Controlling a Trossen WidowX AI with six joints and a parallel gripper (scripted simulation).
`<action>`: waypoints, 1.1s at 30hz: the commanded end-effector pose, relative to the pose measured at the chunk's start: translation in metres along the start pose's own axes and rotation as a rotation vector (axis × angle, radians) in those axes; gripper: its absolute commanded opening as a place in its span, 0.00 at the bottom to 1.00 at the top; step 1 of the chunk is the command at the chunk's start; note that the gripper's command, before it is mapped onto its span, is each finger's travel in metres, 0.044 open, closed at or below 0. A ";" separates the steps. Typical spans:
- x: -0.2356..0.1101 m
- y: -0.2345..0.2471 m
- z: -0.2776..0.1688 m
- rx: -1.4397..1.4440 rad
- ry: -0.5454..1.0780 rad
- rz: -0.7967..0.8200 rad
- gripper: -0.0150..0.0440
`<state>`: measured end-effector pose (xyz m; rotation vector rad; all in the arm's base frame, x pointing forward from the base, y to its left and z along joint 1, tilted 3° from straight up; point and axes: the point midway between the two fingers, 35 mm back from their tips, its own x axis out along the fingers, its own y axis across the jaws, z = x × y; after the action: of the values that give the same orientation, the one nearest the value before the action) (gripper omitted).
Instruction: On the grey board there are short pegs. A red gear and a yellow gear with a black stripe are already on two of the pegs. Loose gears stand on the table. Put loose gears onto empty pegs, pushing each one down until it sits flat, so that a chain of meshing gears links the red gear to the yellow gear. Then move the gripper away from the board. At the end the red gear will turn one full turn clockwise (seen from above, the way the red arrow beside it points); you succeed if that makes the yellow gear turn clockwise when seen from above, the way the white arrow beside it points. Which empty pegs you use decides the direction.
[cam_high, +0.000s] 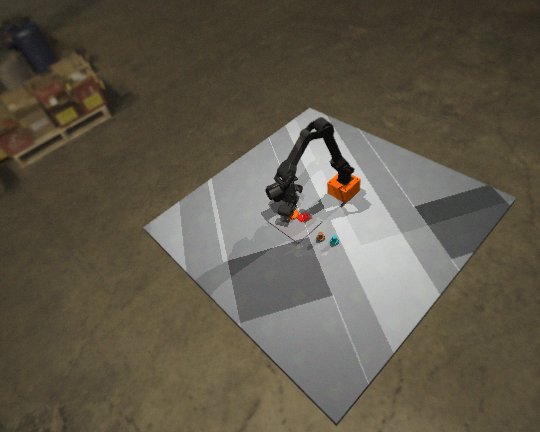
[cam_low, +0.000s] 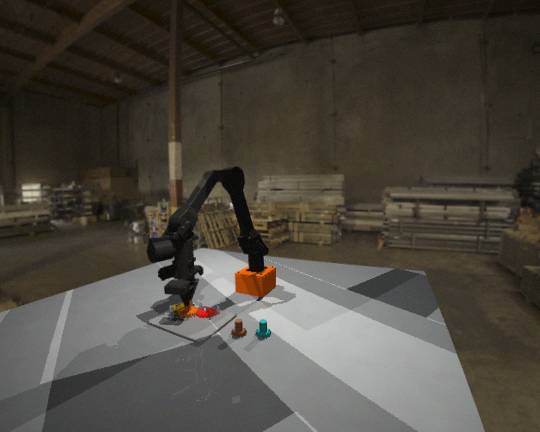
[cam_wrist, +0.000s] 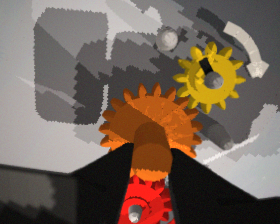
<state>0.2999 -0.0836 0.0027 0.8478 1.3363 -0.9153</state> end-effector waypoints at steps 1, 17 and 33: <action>-0.001 0.000 0.001 0.040 -0.002 0.000 0.48; -0.065 0.000 0.000 0.122 0.001 -0.001 0.62; -0.090 -0.003 -0.002 0.122 0.001 -0.001 1.00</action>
<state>0.2950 -0.0781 0.0924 0.9379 1.2920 -1.0006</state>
